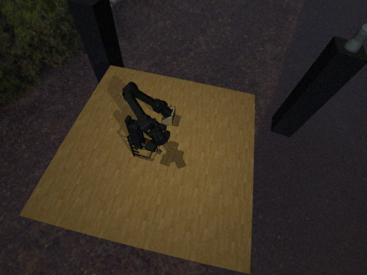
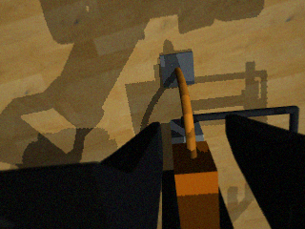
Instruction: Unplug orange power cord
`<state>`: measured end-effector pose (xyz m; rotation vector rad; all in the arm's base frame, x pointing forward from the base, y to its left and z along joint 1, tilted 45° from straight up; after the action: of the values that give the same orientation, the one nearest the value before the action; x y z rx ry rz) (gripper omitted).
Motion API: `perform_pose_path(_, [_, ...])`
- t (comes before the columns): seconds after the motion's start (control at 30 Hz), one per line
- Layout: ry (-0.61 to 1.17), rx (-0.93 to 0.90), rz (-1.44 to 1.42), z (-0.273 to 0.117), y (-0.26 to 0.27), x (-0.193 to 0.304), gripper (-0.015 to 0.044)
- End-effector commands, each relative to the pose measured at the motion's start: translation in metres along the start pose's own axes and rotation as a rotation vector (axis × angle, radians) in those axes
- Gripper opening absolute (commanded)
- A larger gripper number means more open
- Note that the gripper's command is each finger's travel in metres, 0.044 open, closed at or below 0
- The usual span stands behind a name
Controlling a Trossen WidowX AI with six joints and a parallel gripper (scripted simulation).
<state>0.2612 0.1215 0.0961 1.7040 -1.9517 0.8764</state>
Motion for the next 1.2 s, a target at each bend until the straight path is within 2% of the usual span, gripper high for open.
perform_pose_path(0.0, [0.007, 0.003, -0.007, 0.0, -0.001, 0.003, 0.016])
perform_pose_path(0.73, [0.009, 0.003, -0.007, 0.0, -0.006, 0.039, 0.016])
perform_pose_path(1.17, [0.009, 0.003, -0.007, 0.011, -0.006, 0.04, 0.016])
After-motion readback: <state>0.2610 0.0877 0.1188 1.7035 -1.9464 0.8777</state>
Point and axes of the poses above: the point midway between the two fingers, 35 mm back from their tips, its own z axis out along the fingers, its own y axis across the jaws, x = y × z, the point moved 6 cm from there along -z, back along the fingers, and after that the axes turned 8 degrees about z, right-handed, at the moved point
